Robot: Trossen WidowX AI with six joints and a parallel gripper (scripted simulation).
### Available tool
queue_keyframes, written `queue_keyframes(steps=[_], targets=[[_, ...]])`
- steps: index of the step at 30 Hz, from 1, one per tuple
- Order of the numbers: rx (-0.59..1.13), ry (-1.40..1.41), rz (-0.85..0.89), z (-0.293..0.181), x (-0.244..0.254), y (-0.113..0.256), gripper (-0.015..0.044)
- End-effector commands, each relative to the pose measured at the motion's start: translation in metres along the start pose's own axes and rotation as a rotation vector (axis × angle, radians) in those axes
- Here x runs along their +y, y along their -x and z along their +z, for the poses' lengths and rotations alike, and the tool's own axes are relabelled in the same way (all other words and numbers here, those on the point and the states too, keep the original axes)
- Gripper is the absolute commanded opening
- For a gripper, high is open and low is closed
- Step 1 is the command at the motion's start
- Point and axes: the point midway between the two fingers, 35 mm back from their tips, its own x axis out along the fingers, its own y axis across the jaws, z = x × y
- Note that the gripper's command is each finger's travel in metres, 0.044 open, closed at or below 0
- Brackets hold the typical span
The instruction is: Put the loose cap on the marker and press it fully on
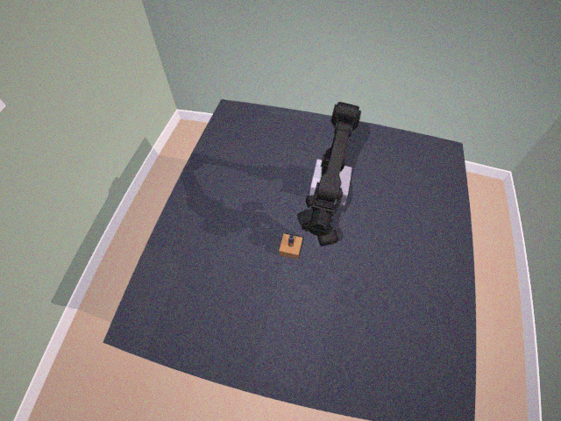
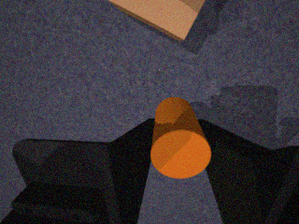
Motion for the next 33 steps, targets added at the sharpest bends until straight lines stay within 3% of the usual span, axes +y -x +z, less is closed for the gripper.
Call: queue_keyframes(steps=[1, 33], targets=[[-0.008, 0.006, 0.003, 0.012, 0.005, 0.007, 0.0], [-0.014, 0.006, 0.003, 0.096, 0.008, 0.053, 0.0]])
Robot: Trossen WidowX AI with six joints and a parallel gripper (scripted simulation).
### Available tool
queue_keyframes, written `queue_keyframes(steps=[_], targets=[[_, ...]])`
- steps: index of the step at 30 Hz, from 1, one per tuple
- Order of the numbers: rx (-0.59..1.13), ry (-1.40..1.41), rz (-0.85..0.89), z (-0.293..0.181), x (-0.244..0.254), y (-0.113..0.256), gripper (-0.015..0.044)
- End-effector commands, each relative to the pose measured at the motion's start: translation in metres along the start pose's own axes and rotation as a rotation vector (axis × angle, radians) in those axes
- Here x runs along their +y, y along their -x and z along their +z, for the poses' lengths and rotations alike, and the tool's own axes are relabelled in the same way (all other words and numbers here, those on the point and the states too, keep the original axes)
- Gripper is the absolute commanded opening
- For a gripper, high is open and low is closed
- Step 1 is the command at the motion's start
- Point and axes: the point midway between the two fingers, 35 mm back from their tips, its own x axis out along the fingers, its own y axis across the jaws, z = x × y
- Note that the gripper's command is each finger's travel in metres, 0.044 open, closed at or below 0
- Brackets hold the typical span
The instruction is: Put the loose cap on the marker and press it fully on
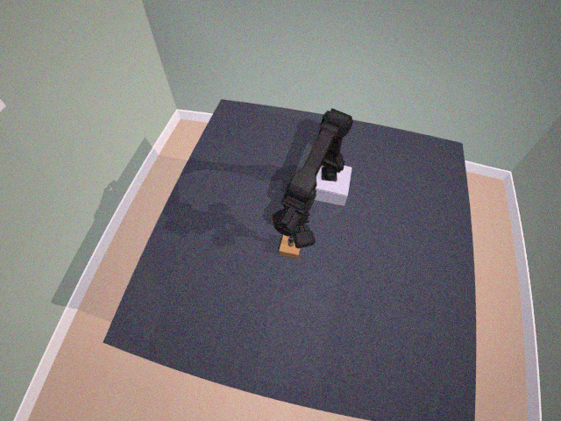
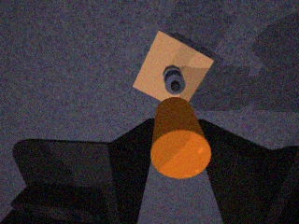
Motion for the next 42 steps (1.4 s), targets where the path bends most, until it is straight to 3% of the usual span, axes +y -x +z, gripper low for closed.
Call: queue_keyframes(steps=[1, 16, 42], targets=[[-0.009, 0.006, 0.002, 0.013, 0.0, 0.007, 0.0], [-0.009, 0.006, 0.001, 0.02, -0.001, 0.002, 0.0], [-0.009, 0.006, 0.001, 0.02, -0.001, -0.04, 0.0]])
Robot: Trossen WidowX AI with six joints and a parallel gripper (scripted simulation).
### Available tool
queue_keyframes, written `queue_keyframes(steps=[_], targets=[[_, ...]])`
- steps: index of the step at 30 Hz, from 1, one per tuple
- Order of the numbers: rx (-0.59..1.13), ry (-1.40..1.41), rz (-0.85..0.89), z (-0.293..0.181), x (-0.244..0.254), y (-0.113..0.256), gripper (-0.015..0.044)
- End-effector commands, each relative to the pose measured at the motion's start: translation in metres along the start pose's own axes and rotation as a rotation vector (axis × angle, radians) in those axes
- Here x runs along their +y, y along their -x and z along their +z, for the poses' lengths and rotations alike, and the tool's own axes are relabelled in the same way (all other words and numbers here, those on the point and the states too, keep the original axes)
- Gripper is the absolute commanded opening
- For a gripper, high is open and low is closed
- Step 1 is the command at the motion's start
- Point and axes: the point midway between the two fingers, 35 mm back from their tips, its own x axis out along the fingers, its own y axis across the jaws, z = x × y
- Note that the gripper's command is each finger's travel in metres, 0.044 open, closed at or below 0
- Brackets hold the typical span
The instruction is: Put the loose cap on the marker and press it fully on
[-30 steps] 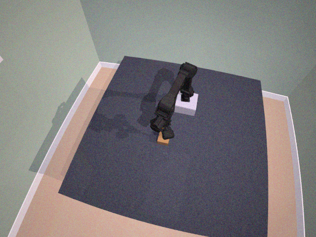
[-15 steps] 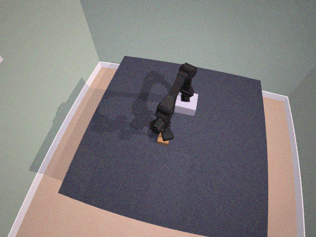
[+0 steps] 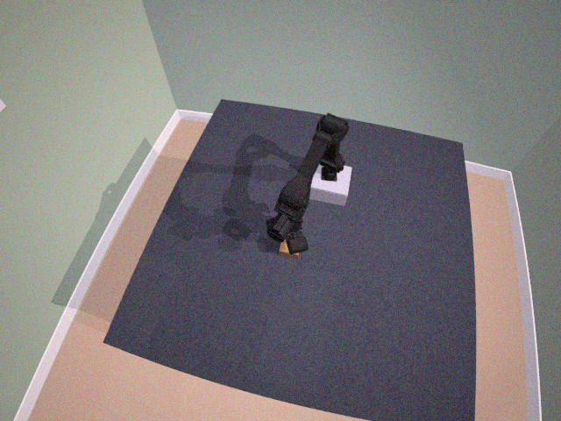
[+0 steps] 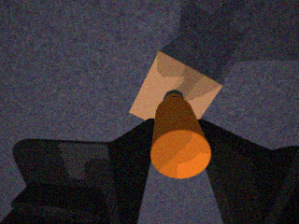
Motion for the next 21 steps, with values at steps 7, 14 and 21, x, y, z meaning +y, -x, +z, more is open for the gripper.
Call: queue_keyframes(steps=[7, 14, 21], targets=[[0.001, 0.001, -0.005, -0.001, -0.002, -0.017, 0.0], [0.001, 0.001, -0.005, -0.001, -0.002, -0.018, 0.0], [0.001, 0.001, -0.005, -0.001, -0.002, -0.018, 0.0]])
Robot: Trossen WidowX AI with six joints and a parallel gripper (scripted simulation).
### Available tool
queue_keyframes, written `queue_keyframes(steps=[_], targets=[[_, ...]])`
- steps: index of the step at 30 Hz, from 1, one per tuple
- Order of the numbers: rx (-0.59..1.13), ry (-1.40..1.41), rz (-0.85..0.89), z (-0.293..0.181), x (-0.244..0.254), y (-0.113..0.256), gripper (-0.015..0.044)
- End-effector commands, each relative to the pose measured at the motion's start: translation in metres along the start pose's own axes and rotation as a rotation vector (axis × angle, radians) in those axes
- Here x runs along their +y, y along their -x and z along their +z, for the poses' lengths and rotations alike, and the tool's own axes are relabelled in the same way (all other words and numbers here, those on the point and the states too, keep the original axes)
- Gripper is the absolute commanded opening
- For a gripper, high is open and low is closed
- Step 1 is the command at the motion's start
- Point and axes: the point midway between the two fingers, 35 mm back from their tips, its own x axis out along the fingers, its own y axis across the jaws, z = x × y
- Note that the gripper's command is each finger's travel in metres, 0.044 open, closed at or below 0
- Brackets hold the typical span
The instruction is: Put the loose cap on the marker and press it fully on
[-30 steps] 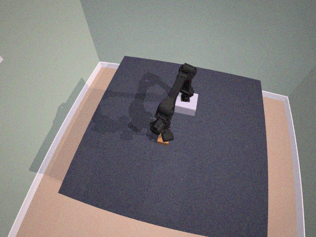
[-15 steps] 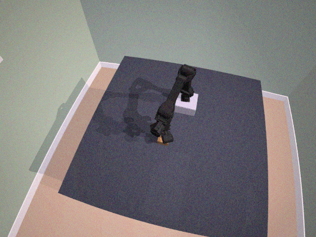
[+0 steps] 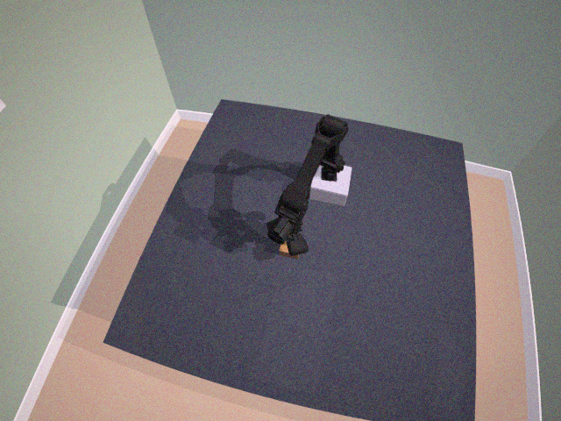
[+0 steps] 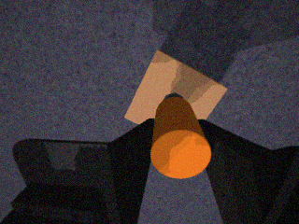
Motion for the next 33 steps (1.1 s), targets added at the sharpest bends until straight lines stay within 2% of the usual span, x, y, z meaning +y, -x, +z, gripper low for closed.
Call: queue_keyframes(steps=[1, 17, 20, 25, 30, 33], targets=[[0.0, 0.0, 0.0, 0.0, 0.0, 0.0, 0.0026], [0.0, 0.0, 0.0, 0.0, 0.0, 0.0, 0.044], [0.0, 0.0, 0.0, 0.001, 0.001, 0.009, 0.044], [0.0, 0.0, 0.0, 0.0, 0.0, 0.072, 0.044], [0.0, 0.0, 0.0, 0.0, 0.0, 0.075, 0.044], [0.0, 0.147, -0.001, 0.0, 0.0, 0.074, 0.0361]])
